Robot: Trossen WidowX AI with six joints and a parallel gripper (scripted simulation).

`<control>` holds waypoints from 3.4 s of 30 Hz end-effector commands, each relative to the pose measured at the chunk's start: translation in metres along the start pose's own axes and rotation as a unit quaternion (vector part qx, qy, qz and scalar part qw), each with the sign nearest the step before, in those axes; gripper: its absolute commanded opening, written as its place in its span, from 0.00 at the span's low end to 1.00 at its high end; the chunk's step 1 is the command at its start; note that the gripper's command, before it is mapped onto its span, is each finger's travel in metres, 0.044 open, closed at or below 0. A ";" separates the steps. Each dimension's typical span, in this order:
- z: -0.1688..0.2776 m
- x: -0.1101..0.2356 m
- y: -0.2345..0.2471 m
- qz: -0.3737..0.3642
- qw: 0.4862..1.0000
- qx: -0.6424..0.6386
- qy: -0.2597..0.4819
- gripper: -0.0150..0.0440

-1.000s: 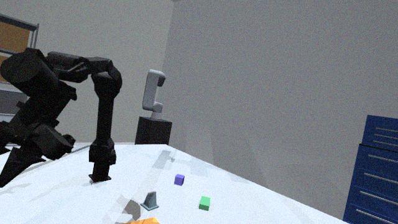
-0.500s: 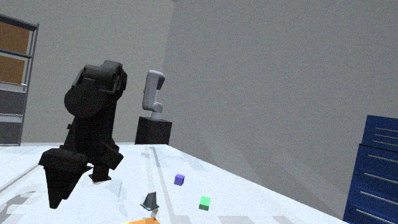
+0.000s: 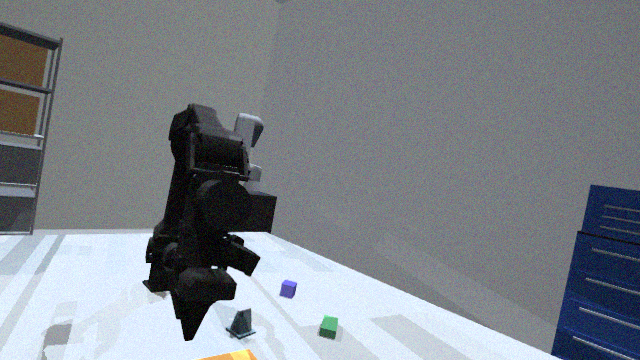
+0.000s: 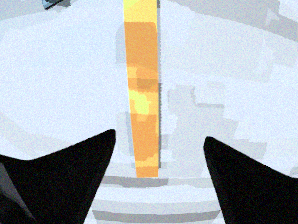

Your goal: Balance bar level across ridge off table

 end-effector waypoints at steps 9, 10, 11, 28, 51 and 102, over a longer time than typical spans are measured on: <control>-0.030 -0.009 0.002 -0.030 0.998 0.045 -0.031 0.79; -0.030 -0.011 0.002 -0.030 0.998 0.045 -0.031 0.79; -0.031 -0.015 0.002 -0.030 0.998 0.045 -0.031 0.79; -0.033 -0.055 0.005 -0.030 0.998 0.045 -0.031 0.79; -0.035 -0.078 0.006 -0.030 0.998 0.045 -0.031 0.79; -0.030 -0.012 -0.002 -0.029 0.998 0.044 -0.030 0.25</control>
Point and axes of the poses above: the point midway between the two fingers, 35 mm back from their tips, its own x axis back along the fingers, its own y axis across the jaws, z = x × y, the point moved 7 cm from there along x, back along the fingers, and after that the axes turned 14 degrees about x, right-handed, at the moved point
